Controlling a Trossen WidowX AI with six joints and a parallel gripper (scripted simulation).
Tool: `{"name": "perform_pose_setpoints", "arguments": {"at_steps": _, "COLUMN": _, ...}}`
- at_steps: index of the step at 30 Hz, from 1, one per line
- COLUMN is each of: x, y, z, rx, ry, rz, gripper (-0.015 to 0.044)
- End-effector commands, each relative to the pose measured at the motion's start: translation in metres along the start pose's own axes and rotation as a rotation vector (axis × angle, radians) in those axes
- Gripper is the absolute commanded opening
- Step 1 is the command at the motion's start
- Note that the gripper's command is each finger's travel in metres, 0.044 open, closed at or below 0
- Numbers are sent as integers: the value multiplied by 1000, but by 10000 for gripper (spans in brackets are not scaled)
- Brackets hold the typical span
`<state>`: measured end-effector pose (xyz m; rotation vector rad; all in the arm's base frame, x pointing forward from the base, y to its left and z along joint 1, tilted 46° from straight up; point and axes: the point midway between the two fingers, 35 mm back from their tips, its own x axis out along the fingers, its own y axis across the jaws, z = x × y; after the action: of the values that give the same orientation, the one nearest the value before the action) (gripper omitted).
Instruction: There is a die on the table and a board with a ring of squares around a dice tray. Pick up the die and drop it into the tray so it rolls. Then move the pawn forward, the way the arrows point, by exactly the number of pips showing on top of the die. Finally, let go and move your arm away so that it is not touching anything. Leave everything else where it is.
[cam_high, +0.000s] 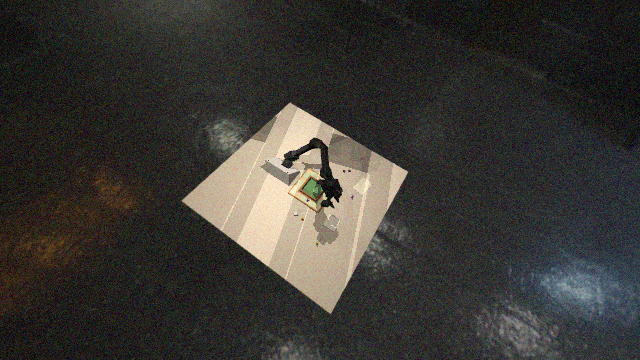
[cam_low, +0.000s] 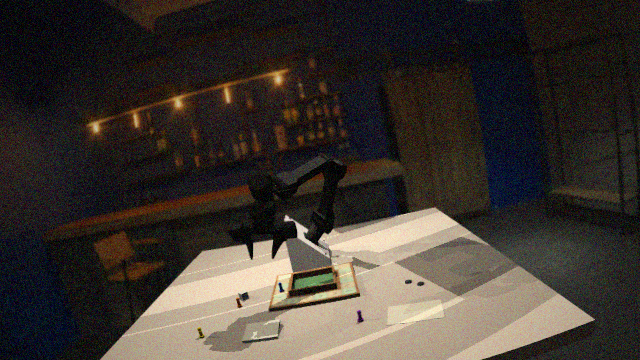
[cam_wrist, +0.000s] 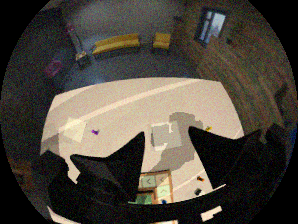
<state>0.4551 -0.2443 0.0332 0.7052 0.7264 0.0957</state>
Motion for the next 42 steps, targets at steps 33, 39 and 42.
{"name": "perform_pose_setpoints", "arguments": {"at_steps": 33, "x": -35, "y": -149, "z": -243, "rx": -705, "ry": 683, "rz": 392, "gripper": 275}}
{"name": "perform_pose_setpoints", "arguments": {"at_steps": 39, "x": -23, "y": -147, "z": -254, "rx": -705, "ry": 682, "rz": 393, "gripper": 275}}
{"name": "perform_pose_setpoints", "arguments": {"at_steps": 42, "x": -16, "y": -146, "z": -261, "rx": -705, "ry": 682, "rz": 393, "gripper": 275}}
